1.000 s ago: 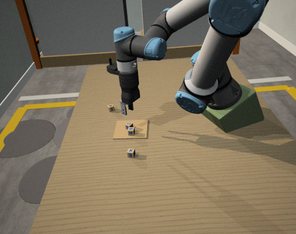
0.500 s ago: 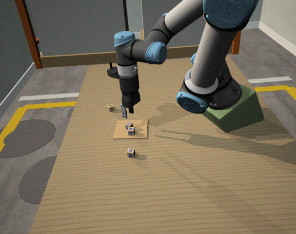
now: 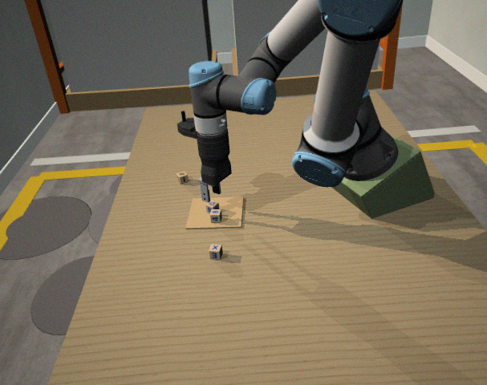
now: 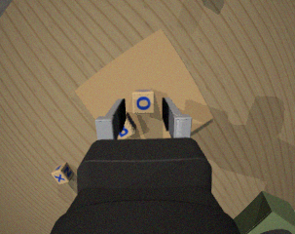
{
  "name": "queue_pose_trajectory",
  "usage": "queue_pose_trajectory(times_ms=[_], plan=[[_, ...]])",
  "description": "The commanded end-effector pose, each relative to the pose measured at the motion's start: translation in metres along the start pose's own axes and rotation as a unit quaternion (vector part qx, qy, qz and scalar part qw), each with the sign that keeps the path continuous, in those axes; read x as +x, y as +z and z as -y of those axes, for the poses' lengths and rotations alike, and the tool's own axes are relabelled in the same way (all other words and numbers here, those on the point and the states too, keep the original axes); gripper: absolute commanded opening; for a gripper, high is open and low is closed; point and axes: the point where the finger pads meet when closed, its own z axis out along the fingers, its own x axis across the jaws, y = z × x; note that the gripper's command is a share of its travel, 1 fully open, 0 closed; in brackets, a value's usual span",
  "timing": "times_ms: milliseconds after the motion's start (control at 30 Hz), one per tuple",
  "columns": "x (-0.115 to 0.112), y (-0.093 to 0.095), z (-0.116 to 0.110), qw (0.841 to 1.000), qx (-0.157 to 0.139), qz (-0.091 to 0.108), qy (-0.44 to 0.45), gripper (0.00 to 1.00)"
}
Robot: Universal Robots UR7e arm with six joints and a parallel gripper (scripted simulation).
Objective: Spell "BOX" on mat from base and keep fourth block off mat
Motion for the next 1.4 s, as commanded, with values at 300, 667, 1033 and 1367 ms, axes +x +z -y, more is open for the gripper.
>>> queue_pose_trajectory(times_ms=[300, 667, 1033, 1367], plan=[[-0.0004, 0.0108, 0.0005, 1.000, 0.001, 0.000, 0.000, 0.79], [-0.0004, 0.0121, 0.0005, 1.000, 0.001, 0.000, 0.000, 0.79], [-0.0004, 0.0121, 0.0005, 1.000, 0.001, 0.000, 0.000, 0.79], [-0.0004, 0.0121, 0.0005, 1.000, 0.001, 0.000, 0.000, 0.79]])
